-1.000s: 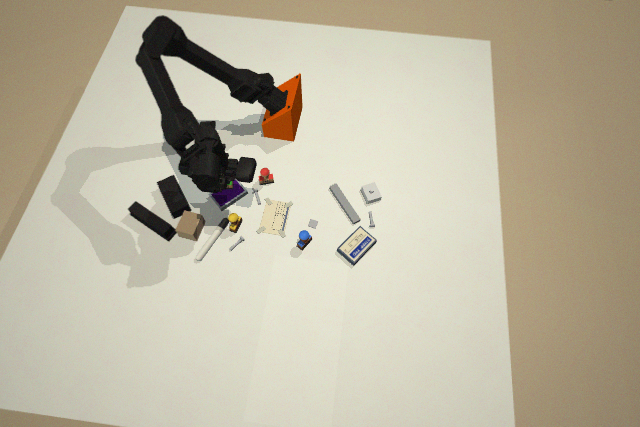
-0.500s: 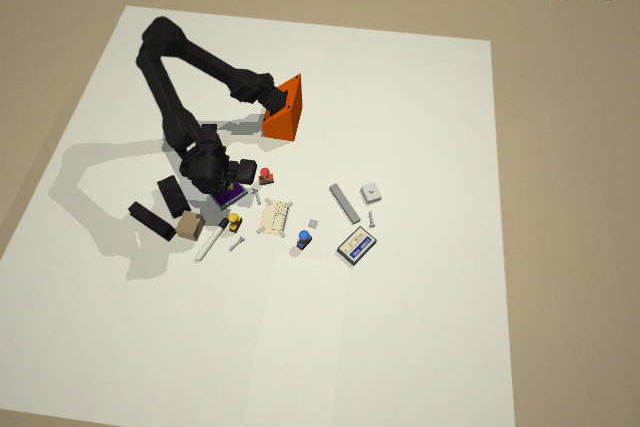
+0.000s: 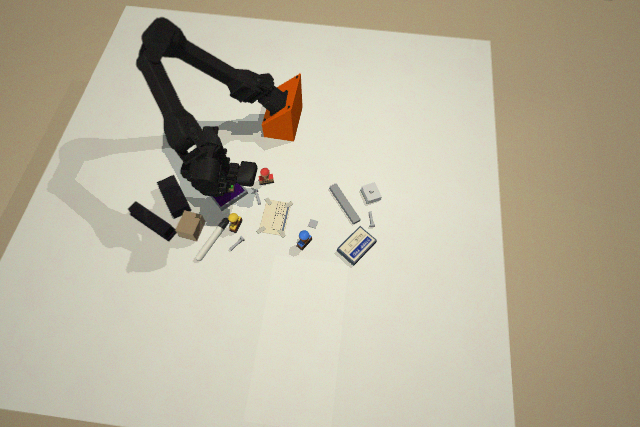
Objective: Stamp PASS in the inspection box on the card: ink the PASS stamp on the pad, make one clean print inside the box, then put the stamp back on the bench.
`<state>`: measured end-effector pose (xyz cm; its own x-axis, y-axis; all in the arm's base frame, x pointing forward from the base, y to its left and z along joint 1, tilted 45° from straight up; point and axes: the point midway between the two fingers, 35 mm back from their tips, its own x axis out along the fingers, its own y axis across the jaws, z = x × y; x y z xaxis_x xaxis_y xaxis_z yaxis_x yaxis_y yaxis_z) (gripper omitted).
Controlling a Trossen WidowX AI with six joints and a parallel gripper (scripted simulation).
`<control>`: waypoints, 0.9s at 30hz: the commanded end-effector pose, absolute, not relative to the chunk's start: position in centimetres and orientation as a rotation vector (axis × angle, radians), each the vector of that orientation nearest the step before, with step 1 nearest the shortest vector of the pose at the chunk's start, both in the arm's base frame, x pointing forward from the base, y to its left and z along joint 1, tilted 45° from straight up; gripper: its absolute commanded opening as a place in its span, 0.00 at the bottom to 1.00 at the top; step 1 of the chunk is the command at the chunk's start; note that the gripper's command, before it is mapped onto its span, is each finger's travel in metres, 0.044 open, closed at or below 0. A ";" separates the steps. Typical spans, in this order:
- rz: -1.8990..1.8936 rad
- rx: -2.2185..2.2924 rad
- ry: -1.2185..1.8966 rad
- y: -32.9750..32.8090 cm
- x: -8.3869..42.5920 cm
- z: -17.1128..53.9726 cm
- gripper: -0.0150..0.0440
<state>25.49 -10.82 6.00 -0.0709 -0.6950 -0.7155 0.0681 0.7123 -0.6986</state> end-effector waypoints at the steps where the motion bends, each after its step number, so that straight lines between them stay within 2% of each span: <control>1: -0.679 -0.543 1.525 -11.0 25.5 5.8 0.25; 27: -0.683 -0.543 1.524 -12.1 25.2 4.9 0.25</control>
